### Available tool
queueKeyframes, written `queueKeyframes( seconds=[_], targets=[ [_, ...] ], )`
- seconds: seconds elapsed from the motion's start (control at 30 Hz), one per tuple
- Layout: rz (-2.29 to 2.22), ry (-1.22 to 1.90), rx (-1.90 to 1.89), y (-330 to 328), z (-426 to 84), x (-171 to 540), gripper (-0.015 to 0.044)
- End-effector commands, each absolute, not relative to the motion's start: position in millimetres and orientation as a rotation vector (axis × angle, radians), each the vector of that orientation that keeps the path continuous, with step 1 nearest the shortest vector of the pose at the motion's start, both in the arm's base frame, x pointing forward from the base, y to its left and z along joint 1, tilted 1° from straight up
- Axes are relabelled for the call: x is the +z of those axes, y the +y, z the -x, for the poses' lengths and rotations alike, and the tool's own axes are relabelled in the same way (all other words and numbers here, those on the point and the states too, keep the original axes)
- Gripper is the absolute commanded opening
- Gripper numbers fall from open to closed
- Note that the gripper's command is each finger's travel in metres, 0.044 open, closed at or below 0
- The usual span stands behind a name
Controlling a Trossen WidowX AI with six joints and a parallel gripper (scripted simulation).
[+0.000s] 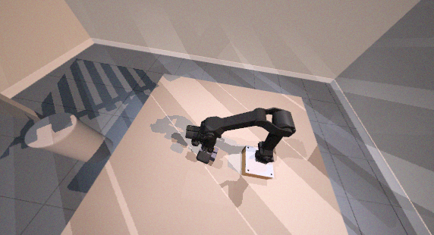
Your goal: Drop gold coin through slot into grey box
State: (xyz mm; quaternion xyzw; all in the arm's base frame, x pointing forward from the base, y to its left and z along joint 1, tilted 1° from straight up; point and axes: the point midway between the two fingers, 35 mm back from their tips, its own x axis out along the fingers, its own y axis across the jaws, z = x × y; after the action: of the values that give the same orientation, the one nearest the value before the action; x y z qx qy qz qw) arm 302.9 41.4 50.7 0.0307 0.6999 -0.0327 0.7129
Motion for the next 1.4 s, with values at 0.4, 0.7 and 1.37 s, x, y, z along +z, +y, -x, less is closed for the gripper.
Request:
queueKeyframes(
  seconds=[0.4,0.7,1.37],
  targets=[
    [-0.067,1.554,-0.072,41.3,-302.0,42.3,0.0],
    [-0.068,1.55,-0.072,41.4,-303.1,41.7,0.0026],
    [-0.068,1.551,-0.073,41.5,-302.7,59.4,0.0318]
  ],
)
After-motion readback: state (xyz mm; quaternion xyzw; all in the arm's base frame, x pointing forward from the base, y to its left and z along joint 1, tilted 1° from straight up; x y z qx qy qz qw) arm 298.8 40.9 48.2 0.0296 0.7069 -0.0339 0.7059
